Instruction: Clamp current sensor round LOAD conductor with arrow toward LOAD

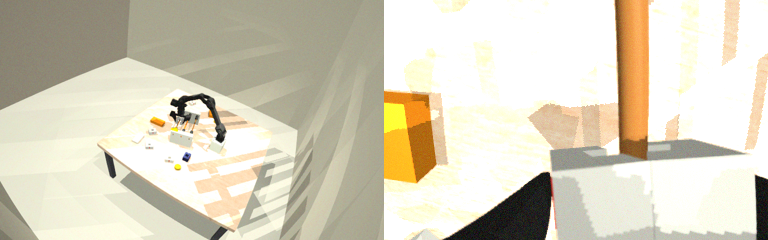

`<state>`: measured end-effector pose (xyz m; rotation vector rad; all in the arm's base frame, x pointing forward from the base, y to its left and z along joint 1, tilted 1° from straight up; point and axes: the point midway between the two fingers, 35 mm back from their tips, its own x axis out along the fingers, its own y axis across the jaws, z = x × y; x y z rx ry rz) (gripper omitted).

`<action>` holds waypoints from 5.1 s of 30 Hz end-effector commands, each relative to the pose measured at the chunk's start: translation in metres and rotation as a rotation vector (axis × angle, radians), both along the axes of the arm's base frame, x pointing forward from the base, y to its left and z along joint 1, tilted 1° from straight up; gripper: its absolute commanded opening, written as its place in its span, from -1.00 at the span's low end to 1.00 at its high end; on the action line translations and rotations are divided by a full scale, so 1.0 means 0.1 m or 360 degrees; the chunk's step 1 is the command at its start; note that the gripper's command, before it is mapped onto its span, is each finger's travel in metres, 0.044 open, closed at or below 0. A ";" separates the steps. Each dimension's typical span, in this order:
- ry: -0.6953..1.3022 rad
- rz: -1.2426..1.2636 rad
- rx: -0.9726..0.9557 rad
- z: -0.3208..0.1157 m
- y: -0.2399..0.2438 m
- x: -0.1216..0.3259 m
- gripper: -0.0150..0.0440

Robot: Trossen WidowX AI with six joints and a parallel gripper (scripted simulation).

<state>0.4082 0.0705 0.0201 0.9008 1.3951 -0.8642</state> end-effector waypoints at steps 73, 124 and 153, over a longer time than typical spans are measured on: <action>-0.0012 -0.0021 -0.0012 0.03 -0.06 0.02 -0.49; 0.0005 -0.0023 -0.0025 0.06 -0.08 0.03 1.00; -0.0020 -0.0033 -0.0021 -0.02 -0.14 0.04 1.00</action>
